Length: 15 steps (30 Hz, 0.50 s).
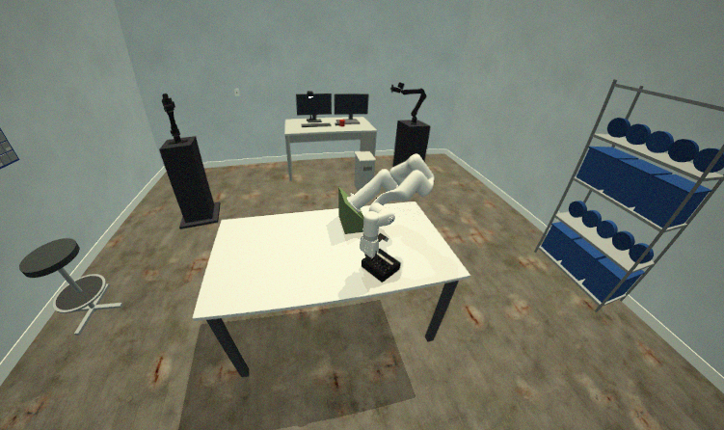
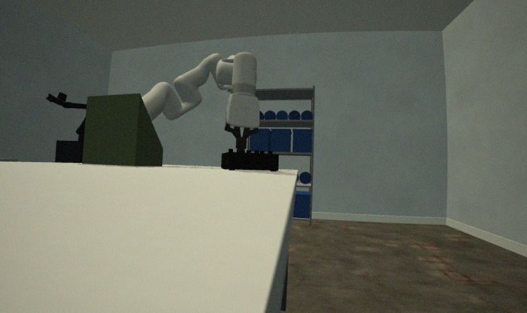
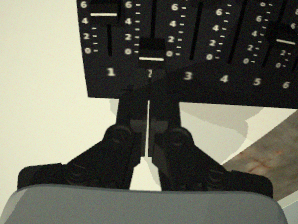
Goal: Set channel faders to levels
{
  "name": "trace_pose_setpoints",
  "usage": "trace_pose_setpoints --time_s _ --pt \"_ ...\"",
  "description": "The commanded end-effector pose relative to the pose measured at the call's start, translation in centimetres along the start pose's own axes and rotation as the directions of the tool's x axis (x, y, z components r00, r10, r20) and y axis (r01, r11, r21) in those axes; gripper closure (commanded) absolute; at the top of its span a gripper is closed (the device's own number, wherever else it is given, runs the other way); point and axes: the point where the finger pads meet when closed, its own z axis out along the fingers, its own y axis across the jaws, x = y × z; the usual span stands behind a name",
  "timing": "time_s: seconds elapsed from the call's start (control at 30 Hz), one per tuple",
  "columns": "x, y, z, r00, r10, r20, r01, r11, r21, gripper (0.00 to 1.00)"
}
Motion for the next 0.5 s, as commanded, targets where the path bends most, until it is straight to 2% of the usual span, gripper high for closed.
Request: trace_pose_setpoints --time_s 0.0,0.47 --pt "0.00 0.10 -0.13 1.000 -0.001 0.003 0.001 1.000 -0.002 1.00" --pt "0.38 0.10 -0.13 1.000 -0.001 0.003 0.001 1.000 -0.002 1.00"
